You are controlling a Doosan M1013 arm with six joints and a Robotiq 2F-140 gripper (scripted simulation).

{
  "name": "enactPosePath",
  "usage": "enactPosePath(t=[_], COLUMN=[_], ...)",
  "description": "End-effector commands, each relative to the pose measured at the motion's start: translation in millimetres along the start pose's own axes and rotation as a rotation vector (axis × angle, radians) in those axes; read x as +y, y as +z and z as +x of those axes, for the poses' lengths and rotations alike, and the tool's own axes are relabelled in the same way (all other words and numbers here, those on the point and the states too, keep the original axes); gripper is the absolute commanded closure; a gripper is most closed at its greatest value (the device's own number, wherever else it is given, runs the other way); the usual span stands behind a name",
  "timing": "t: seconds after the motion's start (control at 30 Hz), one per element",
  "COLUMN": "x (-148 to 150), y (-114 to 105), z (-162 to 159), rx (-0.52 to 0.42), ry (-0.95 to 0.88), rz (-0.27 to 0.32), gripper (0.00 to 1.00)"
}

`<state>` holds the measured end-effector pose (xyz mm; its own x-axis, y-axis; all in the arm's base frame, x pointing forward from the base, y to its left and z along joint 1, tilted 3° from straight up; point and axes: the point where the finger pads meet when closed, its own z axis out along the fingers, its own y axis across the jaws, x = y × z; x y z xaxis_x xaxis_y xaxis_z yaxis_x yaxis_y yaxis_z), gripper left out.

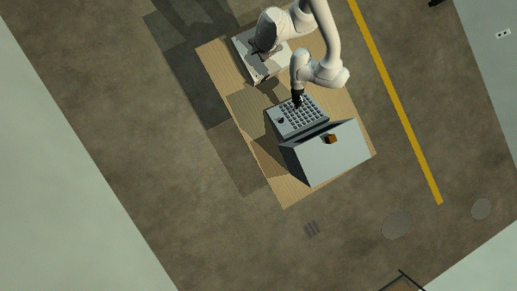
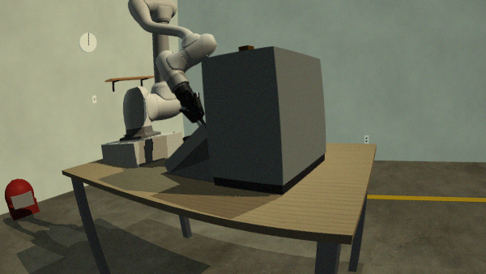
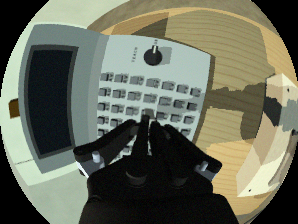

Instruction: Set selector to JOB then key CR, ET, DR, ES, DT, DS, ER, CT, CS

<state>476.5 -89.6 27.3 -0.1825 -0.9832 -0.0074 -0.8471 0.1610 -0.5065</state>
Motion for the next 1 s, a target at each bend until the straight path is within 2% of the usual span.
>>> enactPosePath(t=[0.0,0.4,0.57,0.77,0.97], x=[-6,-7,-15,-38,-40], y=[-11,-19,-19,-19,-18], z=[-4,-2,5,28,30], rx=[0.002,0.003,0.003,0.003,0.003], ry=[0.000,0.000,0.000,0.000,0.000], rz=[-0.005,-0.006,-0.006,-0.006,-0.006], gripper=[1.00,1.00,1.00,1.00,1.00])
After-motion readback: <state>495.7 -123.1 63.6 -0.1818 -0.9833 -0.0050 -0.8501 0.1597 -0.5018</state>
